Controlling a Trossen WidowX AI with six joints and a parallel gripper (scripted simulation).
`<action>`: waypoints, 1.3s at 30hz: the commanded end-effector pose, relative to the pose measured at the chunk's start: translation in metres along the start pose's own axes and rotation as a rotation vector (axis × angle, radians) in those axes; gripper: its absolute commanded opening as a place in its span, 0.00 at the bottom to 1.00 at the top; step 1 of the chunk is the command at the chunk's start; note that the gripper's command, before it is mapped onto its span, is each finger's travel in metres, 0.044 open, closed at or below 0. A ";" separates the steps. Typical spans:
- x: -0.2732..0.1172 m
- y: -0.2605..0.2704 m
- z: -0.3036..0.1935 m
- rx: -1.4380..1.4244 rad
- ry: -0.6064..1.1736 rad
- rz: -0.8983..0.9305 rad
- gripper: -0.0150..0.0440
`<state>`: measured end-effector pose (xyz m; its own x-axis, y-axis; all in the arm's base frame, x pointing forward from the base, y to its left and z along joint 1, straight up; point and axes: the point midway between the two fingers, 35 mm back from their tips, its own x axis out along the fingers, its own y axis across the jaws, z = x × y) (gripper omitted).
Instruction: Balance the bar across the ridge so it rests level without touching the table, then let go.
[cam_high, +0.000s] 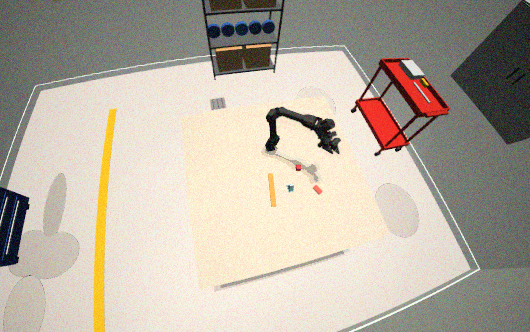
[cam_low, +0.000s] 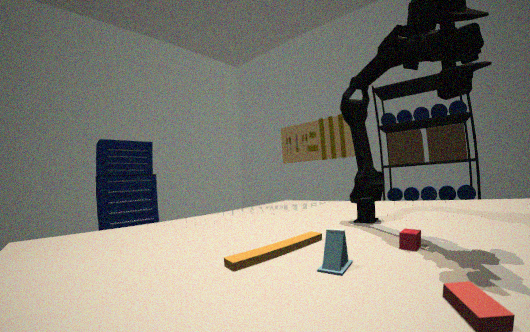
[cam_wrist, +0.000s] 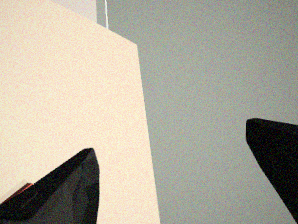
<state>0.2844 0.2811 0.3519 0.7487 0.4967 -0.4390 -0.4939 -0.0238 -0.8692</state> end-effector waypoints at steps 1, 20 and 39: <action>0.011 0.007 -0.023 0.075 0.057 0.043 0.79; 0.040 0.043 -0.141 0.474 0.362 0.201 0.79; 0.030 0.094 -0.251 0.940 0.687 0.303 0.79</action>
<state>0.3717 0.0918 0.2099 0.5259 0.0252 -0.8502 -0.6429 0.6663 -0.3779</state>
